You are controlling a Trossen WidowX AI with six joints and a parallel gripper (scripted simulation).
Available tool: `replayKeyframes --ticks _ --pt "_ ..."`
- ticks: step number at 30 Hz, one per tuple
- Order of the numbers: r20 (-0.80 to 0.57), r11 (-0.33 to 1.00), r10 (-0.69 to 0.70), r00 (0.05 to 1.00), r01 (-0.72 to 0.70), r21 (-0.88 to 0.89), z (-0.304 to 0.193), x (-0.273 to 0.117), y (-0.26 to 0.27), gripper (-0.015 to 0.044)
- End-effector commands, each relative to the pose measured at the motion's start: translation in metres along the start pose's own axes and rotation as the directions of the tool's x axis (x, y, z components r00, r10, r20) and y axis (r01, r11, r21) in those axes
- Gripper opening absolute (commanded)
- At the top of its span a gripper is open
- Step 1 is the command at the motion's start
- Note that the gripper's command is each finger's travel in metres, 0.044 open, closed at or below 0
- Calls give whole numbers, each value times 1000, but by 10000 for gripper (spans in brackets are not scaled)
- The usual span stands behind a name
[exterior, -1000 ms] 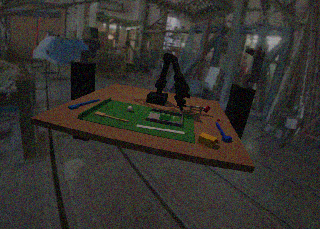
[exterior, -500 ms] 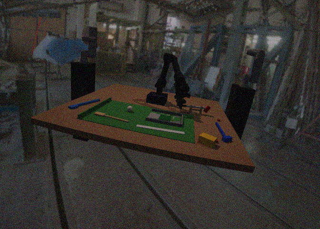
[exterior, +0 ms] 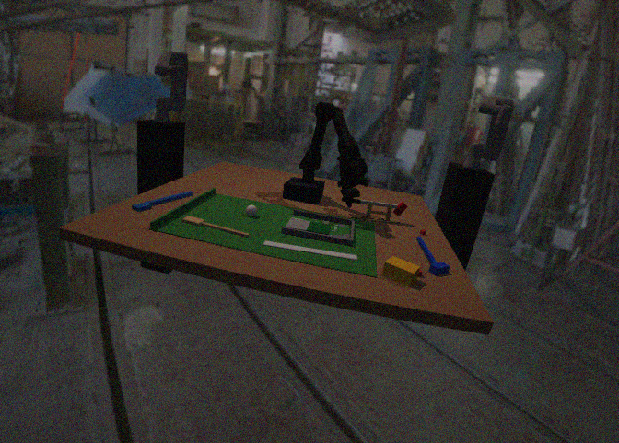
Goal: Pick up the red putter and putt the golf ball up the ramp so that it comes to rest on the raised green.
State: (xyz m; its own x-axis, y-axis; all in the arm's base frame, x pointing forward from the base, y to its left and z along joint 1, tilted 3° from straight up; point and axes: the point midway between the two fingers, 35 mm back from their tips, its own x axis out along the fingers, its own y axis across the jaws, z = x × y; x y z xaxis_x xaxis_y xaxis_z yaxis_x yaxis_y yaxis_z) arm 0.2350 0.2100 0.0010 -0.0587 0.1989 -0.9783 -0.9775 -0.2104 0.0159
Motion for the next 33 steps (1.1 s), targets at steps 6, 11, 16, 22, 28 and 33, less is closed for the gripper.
replayKeyframes --ticks 6,11,16,22,28,33 --pt "20 1000 -19 1000 20 -7 20 -69 -2 0" --pt "20 1000 -19 1000 19 -7 22 -80 0 0" --pt "9 998 -39 999 39 41 7 -76 -9 0" --pt "-2 983 -77 997 76 169 -24 -87 -23 0" --pt "-32 951 -103 994 108 289 -57 -99 -30 0" --pt "-59 912 -119 991 132 388 -85 -109 -33 0"
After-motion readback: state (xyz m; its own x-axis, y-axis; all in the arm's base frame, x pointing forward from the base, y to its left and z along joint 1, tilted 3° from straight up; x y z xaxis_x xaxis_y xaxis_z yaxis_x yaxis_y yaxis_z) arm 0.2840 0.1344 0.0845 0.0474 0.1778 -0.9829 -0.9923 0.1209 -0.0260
